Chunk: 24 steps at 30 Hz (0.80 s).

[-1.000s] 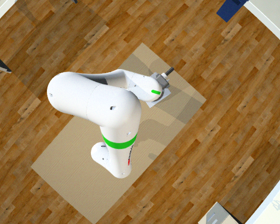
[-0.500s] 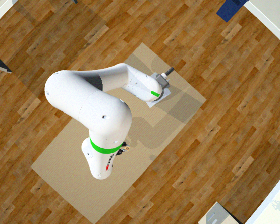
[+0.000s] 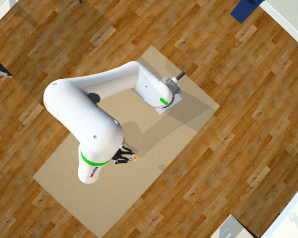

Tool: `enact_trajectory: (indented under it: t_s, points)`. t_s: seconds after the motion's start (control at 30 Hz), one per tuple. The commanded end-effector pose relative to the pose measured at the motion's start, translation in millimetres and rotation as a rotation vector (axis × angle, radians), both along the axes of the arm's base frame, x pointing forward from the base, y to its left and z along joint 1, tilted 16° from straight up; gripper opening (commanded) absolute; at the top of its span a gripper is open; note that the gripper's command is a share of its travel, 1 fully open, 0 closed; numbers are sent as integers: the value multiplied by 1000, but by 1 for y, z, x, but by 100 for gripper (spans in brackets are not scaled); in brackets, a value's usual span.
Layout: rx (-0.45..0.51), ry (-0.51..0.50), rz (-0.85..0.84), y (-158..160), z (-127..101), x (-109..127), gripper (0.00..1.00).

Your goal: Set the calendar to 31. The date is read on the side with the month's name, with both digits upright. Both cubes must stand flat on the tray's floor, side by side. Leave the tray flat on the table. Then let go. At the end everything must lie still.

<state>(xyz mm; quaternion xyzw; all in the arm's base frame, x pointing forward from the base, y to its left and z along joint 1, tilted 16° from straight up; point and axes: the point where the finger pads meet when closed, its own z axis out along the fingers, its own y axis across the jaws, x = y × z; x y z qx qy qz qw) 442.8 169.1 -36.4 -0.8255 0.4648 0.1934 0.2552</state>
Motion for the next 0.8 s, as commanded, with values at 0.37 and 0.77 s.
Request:
enact_trajectory:
  t_s: [0.37,0.77]
  points:
    - [15,11,7,-1,-2,0,17]
    - [15,11,7,-1,-6,1,17]
